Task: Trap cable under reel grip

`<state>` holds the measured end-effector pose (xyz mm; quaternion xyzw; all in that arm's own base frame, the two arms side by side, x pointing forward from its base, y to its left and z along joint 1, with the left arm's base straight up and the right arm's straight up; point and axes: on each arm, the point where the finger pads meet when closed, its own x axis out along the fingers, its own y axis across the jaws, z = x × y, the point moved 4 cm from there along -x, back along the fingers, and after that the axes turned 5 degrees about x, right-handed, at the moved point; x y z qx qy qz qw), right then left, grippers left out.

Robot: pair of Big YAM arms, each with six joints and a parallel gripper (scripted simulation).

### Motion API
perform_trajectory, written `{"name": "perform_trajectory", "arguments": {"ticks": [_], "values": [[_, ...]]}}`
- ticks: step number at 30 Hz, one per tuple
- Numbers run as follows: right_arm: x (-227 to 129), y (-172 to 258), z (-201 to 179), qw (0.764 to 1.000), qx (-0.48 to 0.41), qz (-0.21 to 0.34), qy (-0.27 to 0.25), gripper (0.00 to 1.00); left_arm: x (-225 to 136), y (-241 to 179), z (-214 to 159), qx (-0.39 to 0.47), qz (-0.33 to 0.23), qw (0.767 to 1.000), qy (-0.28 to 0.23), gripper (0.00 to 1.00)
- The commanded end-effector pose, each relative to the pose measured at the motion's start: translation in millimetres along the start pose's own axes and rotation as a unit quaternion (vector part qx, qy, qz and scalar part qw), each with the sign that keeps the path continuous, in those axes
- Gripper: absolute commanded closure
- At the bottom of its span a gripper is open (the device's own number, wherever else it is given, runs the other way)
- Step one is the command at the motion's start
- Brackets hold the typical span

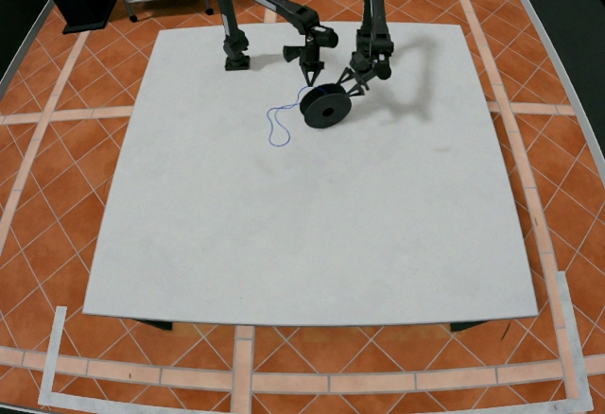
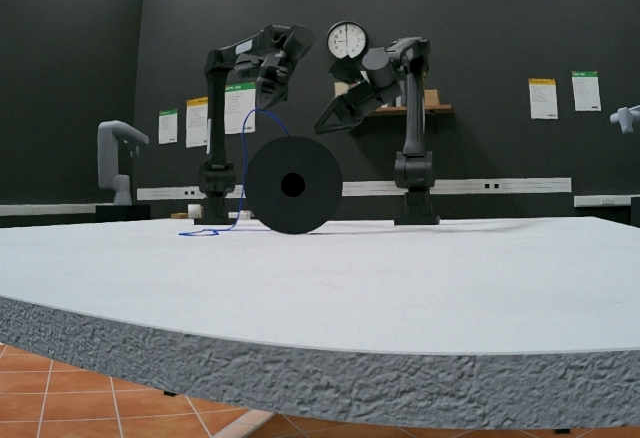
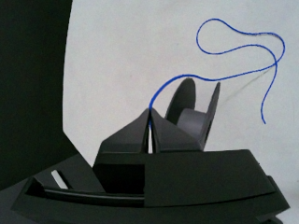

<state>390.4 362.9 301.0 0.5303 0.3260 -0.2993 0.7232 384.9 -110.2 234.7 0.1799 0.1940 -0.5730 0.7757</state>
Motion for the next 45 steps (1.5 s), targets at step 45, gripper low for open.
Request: {"name": "perform_trajectory", "arguments": {"ticks": [45], "values": [[-9.6, 50.8, 8.1, 0.998, 0.046, 0.031, 0.015, 1.0, -1.0, 1.8, 13.9, 0.019, 0.009, 1.0, -0.008, 0.25]]}}
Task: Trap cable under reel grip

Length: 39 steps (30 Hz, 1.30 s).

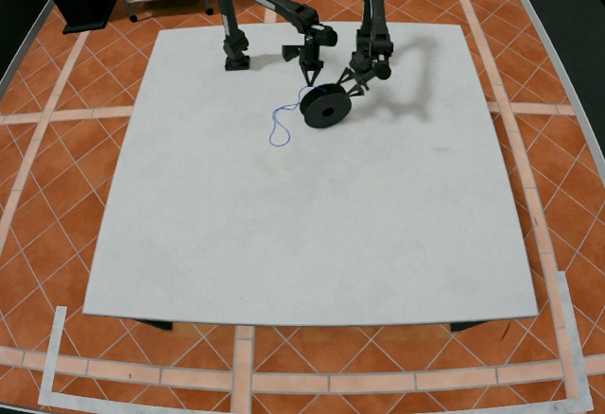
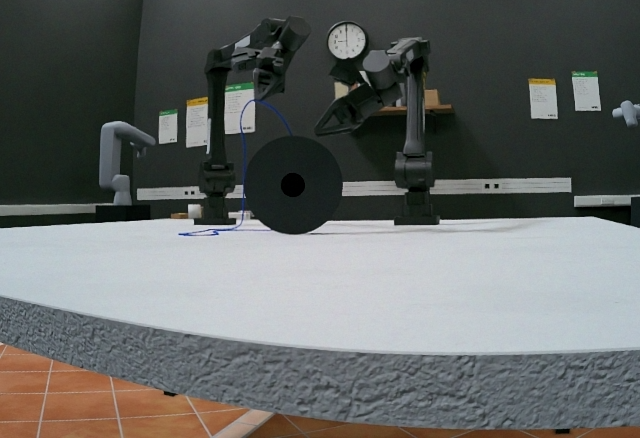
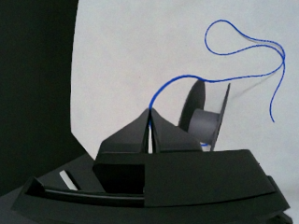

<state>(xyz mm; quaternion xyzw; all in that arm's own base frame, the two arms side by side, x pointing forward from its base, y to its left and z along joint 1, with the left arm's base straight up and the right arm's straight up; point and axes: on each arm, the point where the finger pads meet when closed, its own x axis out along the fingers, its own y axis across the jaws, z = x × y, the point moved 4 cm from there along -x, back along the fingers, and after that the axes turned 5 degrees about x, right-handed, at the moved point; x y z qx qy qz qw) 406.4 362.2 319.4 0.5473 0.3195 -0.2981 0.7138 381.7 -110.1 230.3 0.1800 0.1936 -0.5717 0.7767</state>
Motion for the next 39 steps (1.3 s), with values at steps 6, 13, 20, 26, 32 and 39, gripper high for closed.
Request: {"name": "perform_trajectory", "arguments": {"ticks": [6, 13, 20, 26, 32, 39], "values": [[-9.7, 35.5, 3.9, 0.999, 0.035, 0.031, 0.015, 1.0, -2.6, 5.2, 19.2, 0.021, 0.008, 1.0, -0.008, 0.25], [-11.2, 30.8, -0.2, 1.0, 0.022, 0.019, 0.009, 1.0, -3.0, 5.1, 20.2, 0.021, 0.009, 1.0, -0.009, 0.25], [-18.4, 30.6, -7.4, 1.0, 0.015, 0.021, 0.011, 1.0, -2.6, 5.1, 19.9, 0.021, 0.008, 1.0, -0.008, 0.25], [-18.7, 30.0, -8.8, 1.0, 0.013, 0.02, 0.011, 1.0, -2.6, 5.1, 19.9, 0.021, 0.008, 1.0, -0.008, 0.25], [-12.8, 32.3, -7.4, 1.0, 0.016, 0.017, 0.009, 1.0, -2.7, 5.1, 20.0, 0.021, 0.008, 1.0, -0.008, 0.25], [-9.7, 43.4, 1.7, 0.999, 0.027, 0.016, 0.007, 1.0, -2.7, 5.1, 20.0, 0.021, 0.008, 1.0, -0.008, 0.25]]}}
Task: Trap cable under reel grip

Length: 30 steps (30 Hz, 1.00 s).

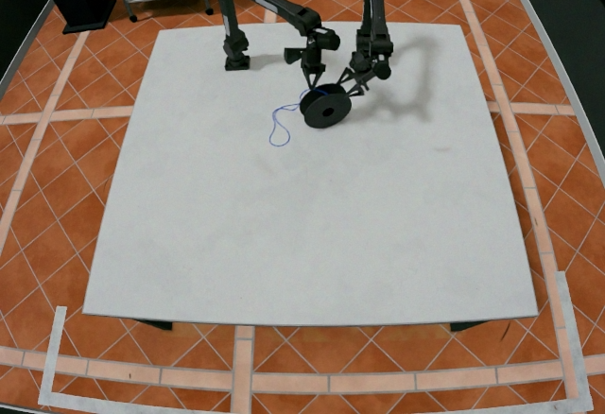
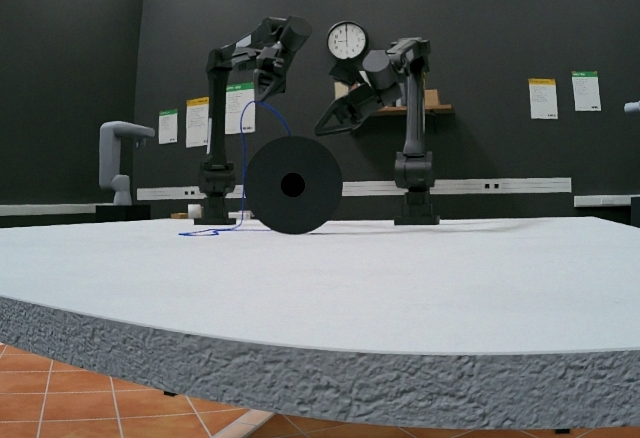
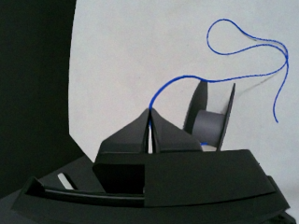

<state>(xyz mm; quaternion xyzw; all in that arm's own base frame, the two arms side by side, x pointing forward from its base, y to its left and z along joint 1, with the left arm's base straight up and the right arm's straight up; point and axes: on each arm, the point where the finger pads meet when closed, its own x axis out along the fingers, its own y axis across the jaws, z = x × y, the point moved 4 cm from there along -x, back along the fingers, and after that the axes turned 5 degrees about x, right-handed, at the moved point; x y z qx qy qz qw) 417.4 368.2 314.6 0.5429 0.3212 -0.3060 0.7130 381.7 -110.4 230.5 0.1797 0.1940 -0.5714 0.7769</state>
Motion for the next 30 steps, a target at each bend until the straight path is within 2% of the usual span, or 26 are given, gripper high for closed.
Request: {"name": "perform_trajectory", "arguments": {"ticks": [1, 25, 30], "values": [[-20.5, 37.2, 7.7, 0.999, 0.029, 0.024, 0.011, 1.0, -2.8, 5.2, 19.7, 0.022, 0.008, 1.0, -0.008, 0.25], [-40.3, 38.3, 3.0, 0.998, 0.035, 0.051, 0.029, 1.0, -3.0, 5.3, 19.9, 0.022, 0.007, 1.0, -0.008, 0.25], [-25.2, 19.6, 2.5, 0.999, 0.023, 0.035, 0.019, 1.0, -3.0, 5.3, 19.9, 0.022, 0.007, 1.0, -0.008, 0.25]]}}
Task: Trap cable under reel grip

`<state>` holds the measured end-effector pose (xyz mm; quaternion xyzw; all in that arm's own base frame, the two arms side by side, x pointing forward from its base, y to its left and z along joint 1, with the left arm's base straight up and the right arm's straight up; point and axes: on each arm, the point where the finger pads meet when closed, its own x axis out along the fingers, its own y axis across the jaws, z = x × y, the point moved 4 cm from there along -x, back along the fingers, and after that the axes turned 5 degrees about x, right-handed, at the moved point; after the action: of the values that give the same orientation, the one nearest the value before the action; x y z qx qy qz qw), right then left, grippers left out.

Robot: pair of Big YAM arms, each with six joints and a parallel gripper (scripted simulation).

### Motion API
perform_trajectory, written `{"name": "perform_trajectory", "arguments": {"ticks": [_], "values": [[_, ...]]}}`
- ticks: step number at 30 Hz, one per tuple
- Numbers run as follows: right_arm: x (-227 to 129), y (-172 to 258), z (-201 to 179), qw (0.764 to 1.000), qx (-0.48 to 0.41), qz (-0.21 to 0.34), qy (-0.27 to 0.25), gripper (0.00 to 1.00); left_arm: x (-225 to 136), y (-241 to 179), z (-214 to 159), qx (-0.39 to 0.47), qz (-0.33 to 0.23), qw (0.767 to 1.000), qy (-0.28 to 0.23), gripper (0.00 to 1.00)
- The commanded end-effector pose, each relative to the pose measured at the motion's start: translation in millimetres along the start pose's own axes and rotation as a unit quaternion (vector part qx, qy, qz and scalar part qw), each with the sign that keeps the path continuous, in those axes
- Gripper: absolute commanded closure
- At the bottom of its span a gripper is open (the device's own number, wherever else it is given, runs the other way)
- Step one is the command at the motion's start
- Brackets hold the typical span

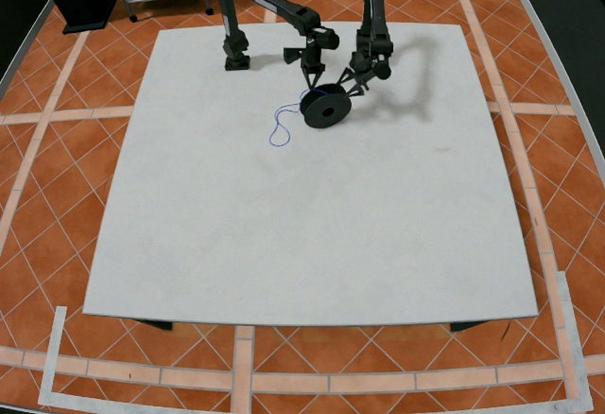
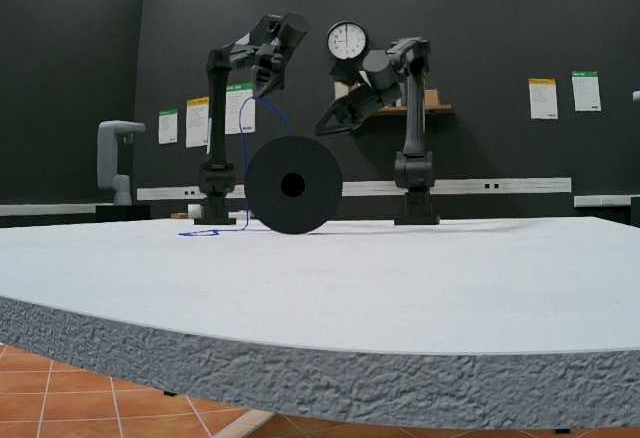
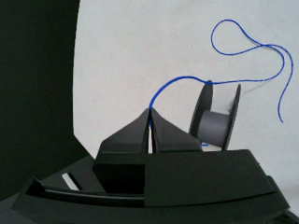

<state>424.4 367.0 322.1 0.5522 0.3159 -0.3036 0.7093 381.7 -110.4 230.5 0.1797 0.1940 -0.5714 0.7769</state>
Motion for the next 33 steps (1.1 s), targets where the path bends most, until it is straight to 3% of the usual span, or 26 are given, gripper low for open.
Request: {"name": "perform_trajectory", "arguments": {"ticks": [1, 33], "values": [[-23.5, 10.4, -1.4, 0.999, 0.014, 0.029, 0.018, 1.0, -3.0, 5.3, 19.9, 0.022, 0.007, 1.0, -0.008, 0.25], [-16.6, 12.5, 3.1, 0.999, 0.022, 0.03, 0.019, 1.0, -3.2, 5.5, 20.2, 0.022, 0.006, 1.0, -0.008, 0.25]]}}
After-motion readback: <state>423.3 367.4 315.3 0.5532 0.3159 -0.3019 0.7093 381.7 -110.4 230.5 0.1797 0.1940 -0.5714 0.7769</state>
